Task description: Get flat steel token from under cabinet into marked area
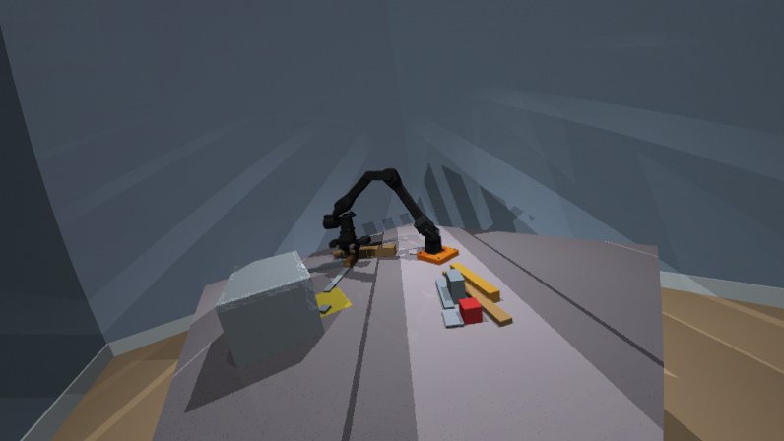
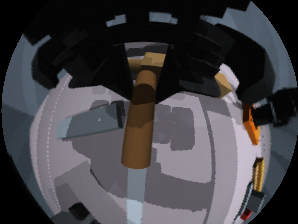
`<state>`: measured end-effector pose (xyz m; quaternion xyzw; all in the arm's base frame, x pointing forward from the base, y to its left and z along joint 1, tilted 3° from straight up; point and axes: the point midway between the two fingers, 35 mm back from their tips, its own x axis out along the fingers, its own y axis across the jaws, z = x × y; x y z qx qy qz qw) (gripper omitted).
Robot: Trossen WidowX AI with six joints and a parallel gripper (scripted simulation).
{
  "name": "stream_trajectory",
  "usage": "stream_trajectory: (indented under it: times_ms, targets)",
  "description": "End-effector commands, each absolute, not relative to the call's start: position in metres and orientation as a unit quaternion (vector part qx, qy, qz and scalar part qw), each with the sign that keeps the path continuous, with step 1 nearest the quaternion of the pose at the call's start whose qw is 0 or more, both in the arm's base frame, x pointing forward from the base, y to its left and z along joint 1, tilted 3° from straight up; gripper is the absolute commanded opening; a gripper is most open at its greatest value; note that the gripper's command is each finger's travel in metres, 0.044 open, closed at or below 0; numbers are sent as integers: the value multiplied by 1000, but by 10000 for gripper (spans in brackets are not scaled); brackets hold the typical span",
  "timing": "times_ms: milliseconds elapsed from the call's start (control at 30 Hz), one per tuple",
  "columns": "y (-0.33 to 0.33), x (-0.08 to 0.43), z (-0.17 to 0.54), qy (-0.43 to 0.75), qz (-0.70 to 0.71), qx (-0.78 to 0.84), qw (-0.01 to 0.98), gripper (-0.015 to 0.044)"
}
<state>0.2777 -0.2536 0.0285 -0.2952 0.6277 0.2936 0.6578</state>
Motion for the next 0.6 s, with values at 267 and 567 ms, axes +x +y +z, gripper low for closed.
stream_trajectory:
  times_ms: [267, 567]
  targets:
    - [-270, 263, 27, 625, 293, -295, 660, 0]
    - [-270, 262, 26, 629, 293, -294, 658, 184]
